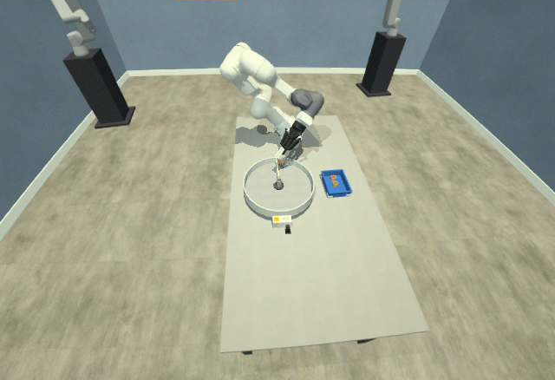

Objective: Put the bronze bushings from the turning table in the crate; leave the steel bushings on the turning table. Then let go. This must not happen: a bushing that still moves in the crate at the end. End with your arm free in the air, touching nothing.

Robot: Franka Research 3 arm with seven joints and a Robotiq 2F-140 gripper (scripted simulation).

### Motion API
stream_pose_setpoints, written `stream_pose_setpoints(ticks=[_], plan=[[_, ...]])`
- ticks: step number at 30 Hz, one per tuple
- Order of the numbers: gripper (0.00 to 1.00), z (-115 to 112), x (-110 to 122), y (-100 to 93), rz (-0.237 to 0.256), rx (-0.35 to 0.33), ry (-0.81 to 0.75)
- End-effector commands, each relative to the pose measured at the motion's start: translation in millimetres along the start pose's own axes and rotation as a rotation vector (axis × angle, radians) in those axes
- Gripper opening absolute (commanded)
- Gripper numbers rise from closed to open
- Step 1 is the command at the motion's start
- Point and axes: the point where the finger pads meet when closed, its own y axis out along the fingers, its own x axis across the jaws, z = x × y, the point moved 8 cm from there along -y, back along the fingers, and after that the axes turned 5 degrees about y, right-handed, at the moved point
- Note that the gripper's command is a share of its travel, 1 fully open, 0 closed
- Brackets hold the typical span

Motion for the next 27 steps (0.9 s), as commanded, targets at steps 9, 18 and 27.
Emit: stream_pose_setpoints(ticks=[9, 18, 27], plan=[[0.06, -44, 41, 7.4, 0.16, -0.078, -0.191], [0.06, -62, 59, 8.7, 0.213, -0.101, -0.248], [0.06, -72, 68, 8.8, 0.244, -0.113, -0.279]])
